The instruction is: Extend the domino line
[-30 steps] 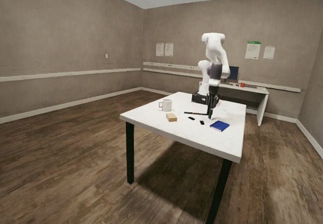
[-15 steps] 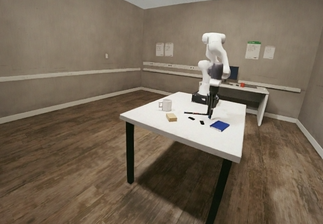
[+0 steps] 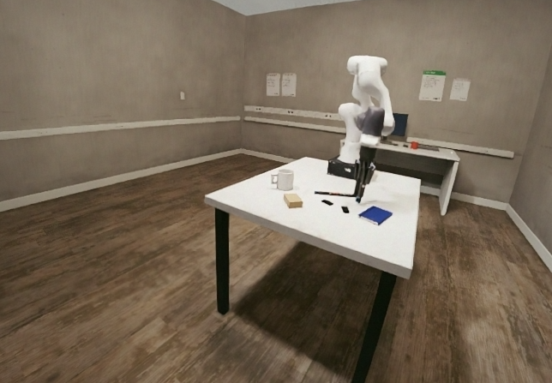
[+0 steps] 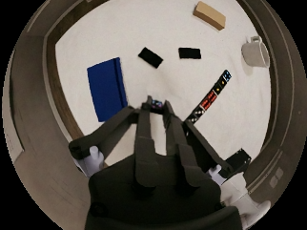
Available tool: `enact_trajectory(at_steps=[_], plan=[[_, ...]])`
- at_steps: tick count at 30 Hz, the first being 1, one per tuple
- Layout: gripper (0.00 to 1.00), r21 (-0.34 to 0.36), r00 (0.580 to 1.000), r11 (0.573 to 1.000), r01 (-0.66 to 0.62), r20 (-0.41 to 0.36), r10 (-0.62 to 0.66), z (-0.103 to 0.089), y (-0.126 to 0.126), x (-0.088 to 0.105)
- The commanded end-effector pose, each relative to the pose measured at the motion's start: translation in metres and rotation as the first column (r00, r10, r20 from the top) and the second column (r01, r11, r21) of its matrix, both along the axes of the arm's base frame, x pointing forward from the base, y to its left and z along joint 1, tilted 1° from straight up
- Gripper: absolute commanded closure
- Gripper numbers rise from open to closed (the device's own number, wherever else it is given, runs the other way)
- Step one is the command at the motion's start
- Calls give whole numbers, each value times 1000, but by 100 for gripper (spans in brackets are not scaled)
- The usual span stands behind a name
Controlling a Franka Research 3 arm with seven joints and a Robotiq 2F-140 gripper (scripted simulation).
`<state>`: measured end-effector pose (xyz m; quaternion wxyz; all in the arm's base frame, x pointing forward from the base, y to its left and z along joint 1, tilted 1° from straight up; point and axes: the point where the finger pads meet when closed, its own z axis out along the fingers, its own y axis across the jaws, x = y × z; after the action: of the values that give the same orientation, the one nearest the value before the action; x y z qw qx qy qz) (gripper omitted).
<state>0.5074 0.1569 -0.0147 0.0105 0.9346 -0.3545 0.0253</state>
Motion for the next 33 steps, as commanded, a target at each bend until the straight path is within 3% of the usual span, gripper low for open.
enact_trajectory(at_steps=[1, 33], plan=[[77, -4, 999, 1000, 30, 16, -30, 1, 1, 2], [77, -114, 990, 993, 38, 140, -22, 2, 9, -6]])
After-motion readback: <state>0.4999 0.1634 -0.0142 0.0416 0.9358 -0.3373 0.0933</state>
